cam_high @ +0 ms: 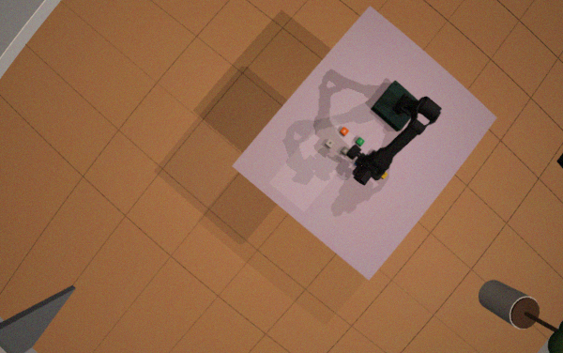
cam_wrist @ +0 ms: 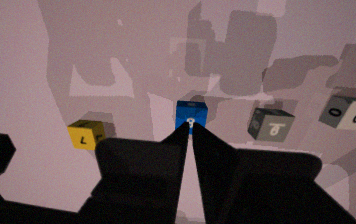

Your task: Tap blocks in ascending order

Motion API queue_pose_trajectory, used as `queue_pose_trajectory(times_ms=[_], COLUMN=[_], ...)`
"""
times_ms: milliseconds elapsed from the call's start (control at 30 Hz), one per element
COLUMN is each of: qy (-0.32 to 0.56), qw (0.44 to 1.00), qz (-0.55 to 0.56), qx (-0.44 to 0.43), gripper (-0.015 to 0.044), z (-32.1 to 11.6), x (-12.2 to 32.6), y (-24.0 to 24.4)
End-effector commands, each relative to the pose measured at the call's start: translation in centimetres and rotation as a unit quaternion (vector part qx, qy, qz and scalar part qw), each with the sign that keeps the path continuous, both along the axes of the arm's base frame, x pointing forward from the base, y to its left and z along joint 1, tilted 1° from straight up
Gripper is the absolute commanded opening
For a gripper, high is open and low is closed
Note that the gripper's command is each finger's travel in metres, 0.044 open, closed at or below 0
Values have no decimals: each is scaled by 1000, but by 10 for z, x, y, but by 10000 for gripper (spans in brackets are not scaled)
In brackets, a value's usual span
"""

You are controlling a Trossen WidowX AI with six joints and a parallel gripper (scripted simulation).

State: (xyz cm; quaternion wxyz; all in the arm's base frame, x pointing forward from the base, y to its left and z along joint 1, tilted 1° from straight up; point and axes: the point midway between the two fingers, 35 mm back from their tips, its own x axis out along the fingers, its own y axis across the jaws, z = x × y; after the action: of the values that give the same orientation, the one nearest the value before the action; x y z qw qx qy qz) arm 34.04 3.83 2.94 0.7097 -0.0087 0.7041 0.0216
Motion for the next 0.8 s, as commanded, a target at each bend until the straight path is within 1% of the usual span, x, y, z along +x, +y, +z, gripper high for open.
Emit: queue_pose_trajectory(times_ms=[0,100,200,267,467,533,667,767], qy=[-8,-8,-8,-8,-8,-8,-8,-8], qw=[1000,1000,1000,1000,1000,1000,1000,1000], qz=[2,2,2,2,2,2,2,2], qx=[1,1,1,1,1,0,-2,-3], gripper=[20,20,20,20,20,20,20,20], z=[13,23,70,91,94,93,92,92], x=[3,4,4,2,2,3,1,0], y=[0,0,-1,-1,-4,-24,-86,-96])
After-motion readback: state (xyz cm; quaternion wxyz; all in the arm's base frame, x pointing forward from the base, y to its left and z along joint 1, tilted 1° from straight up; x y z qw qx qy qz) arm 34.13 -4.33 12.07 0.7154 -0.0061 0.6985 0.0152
